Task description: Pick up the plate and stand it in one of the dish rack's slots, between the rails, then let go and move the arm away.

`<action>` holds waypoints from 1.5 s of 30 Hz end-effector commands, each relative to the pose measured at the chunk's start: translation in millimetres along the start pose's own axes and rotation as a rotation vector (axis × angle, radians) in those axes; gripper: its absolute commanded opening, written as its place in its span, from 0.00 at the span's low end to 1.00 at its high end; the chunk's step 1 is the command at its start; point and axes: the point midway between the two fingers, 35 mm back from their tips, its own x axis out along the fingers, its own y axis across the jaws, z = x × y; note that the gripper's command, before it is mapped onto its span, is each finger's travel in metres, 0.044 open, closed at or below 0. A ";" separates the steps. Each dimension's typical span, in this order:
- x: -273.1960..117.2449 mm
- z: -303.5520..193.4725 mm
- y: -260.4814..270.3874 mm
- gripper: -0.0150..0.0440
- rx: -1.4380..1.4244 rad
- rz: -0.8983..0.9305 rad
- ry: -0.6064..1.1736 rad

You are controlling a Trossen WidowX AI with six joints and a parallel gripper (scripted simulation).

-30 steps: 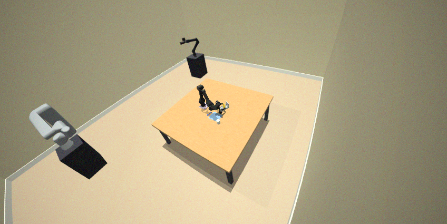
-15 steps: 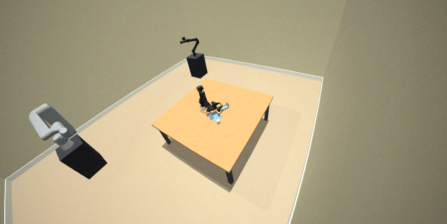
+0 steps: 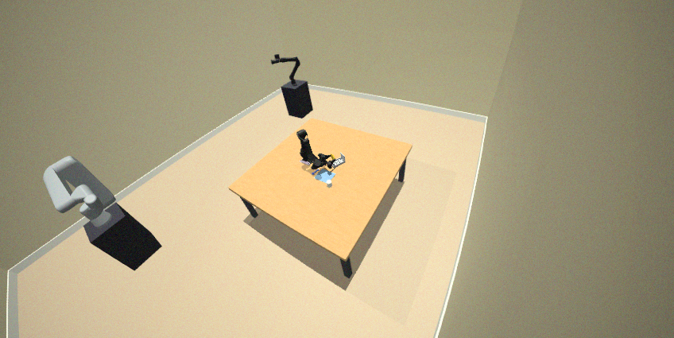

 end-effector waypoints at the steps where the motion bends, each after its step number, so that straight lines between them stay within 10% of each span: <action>1: 1.3 -6.0 -0.2 0.25 0.010 0.001 0.001; 40: 6.5 -44.4 3.5 0.25 0.009 0.004 0.001; 45: 6.5 -44.6 3.3 0.48 0.004 0.004 0.000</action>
